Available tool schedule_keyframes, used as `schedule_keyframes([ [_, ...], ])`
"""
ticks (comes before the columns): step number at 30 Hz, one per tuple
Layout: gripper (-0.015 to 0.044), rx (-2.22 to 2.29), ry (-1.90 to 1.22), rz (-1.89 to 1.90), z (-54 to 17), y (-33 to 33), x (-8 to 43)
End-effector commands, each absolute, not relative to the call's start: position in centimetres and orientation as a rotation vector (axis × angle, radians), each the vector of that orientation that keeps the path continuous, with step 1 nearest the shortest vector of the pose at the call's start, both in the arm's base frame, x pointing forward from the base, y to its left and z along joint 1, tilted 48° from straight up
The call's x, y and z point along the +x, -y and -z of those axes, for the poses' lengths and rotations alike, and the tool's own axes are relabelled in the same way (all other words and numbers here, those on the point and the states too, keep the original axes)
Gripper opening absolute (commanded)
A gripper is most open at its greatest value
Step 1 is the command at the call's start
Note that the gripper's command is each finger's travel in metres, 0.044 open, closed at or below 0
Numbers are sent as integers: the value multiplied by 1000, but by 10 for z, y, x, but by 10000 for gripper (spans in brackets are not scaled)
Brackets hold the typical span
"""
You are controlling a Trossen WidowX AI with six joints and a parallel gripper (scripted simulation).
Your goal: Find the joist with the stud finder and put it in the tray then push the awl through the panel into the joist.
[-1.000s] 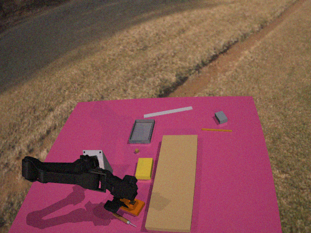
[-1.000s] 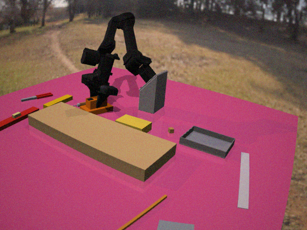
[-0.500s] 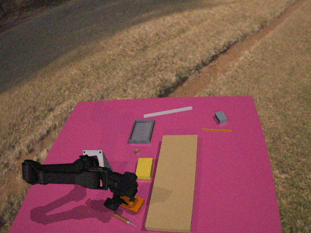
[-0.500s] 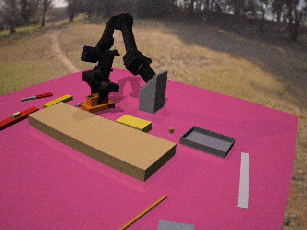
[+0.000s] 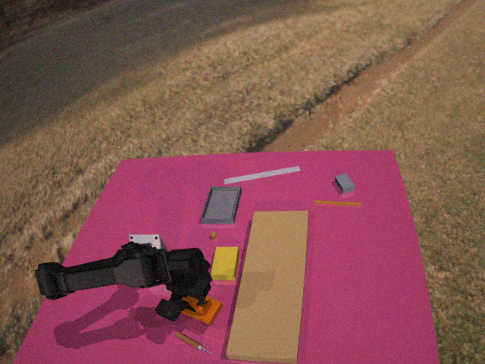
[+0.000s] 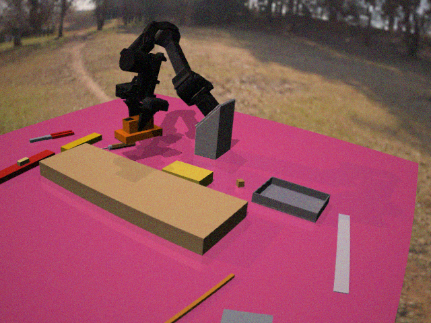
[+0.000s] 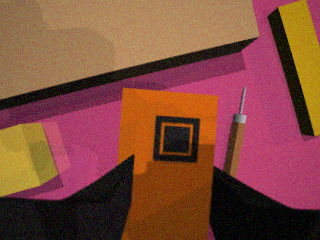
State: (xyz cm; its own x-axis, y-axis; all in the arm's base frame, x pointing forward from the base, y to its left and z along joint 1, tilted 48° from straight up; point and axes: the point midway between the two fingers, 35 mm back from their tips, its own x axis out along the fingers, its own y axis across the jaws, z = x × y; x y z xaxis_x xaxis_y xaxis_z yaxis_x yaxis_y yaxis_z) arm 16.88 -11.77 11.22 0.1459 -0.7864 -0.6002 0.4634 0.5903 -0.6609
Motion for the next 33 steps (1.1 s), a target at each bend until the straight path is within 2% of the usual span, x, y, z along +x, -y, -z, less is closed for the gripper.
schedule_keyframes([
  [1, 0, -369, -1085, 933, -124, 108, 170],
  [13, 0, -401, -1073, 931, -148, 94, 175],
  [33, 0, -488, -1166, 809, -185, 111, 260],
])
